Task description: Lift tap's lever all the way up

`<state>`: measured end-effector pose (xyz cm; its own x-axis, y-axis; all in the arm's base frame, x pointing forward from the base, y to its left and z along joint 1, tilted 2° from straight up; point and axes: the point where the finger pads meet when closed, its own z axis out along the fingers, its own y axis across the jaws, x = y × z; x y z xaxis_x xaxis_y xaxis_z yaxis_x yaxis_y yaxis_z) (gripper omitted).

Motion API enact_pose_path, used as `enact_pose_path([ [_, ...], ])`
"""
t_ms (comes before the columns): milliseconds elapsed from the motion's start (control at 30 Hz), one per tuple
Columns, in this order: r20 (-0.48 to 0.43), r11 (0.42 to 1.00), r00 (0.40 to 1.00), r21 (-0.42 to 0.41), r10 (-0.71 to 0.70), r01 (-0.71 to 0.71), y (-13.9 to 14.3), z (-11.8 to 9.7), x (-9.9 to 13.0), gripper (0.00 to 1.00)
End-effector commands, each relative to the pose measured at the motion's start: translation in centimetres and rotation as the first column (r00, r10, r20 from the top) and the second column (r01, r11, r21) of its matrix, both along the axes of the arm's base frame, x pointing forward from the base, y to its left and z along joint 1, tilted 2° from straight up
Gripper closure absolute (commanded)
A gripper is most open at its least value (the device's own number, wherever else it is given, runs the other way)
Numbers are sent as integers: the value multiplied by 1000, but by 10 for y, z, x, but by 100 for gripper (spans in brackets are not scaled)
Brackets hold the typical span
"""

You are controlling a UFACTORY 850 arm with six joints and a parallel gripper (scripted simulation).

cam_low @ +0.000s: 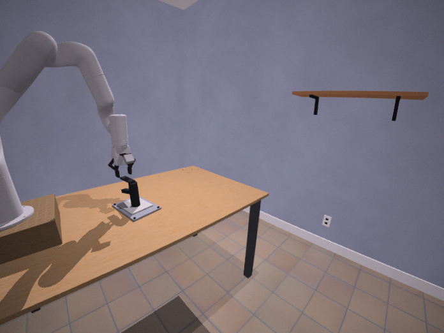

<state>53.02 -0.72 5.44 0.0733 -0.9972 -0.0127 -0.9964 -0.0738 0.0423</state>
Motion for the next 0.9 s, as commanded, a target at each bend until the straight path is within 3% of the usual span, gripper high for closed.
enact_pose_path([
  [0, 2, 1000, 1000, 0, 0, 0, 0, -1, 1, 27],
  [867, 2, 1000, 1000, 0, 0, 0, 0, -22, 0, 27],
])
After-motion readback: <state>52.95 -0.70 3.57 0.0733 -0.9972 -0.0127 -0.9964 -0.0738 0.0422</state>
